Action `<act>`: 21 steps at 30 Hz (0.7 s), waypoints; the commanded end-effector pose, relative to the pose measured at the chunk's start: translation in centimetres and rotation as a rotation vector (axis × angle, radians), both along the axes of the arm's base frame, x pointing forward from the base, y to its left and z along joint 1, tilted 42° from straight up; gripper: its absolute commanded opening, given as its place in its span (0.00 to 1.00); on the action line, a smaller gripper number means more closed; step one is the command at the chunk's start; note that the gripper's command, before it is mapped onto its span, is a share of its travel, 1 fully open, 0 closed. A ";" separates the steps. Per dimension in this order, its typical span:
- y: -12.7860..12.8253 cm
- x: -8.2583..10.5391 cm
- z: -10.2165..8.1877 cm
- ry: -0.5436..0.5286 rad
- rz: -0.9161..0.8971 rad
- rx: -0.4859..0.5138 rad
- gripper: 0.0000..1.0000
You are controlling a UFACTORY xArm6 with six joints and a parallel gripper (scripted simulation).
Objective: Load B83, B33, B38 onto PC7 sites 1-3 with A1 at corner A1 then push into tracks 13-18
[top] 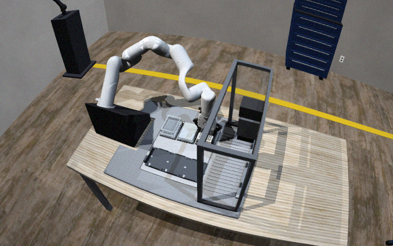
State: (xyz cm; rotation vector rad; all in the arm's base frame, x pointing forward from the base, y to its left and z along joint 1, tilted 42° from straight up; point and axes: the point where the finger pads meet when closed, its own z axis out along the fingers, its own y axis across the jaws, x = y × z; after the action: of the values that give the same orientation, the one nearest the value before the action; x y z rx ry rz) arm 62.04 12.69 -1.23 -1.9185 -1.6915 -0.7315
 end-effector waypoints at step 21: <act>-2.5 -0.1 2.9 -0.005 -0.003 -0.001 0.00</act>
State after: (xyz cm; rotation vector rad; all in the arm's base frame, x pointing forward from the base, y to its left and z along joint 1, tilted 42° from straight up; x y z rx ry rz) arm 61.84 10.64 1.10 -1.9190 -1.6918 -0.7330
